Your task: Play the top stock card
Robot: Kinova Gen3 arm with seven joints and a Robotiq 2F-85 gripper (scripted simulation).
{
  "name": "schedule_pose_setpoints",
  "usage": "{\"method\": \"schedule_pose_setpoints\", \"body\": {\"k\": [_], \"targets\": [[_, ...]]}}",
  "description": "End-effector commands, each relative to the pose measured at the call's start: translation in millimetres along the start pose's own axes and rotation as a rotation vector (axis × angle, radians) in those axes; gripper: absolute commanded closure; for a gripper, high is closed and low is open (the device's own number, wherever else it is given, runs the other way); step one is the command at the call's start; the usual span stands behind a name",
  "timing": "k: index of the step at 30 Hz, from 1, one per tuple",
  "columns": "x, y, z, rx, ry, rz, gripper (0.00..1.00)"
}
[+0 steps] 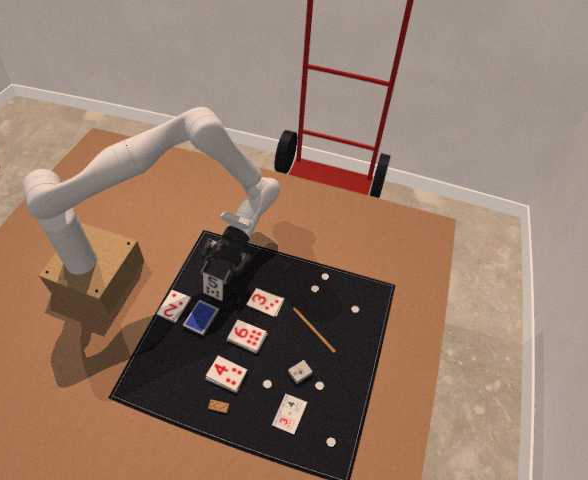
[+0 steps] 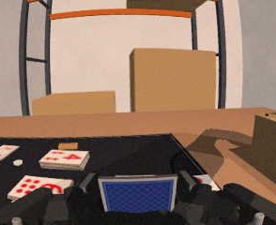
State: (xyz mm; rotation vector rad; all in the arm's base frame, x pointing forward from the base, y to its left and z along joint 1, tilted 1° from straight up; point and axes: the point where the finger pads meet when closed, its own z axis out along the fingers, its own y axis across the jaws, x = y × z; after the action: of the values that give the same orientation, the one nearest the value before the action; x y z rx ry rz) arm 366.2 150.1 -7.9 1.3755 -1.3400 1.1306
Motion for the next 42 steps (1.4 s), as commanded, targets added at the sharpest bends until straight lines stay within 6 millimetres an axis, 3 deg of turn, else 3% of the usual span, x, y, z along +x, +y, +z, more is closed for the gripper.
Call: {"method": "schedule_pose_setpoints", "body": {"k": [1, 42], "targets": [[0.7, -0.4, -0.6, 0.000, -0.001, 0.001, 0.29], [-7.4, -0.4, -15.8, 0.000, -0.001, 0.001, 0.29]]}}
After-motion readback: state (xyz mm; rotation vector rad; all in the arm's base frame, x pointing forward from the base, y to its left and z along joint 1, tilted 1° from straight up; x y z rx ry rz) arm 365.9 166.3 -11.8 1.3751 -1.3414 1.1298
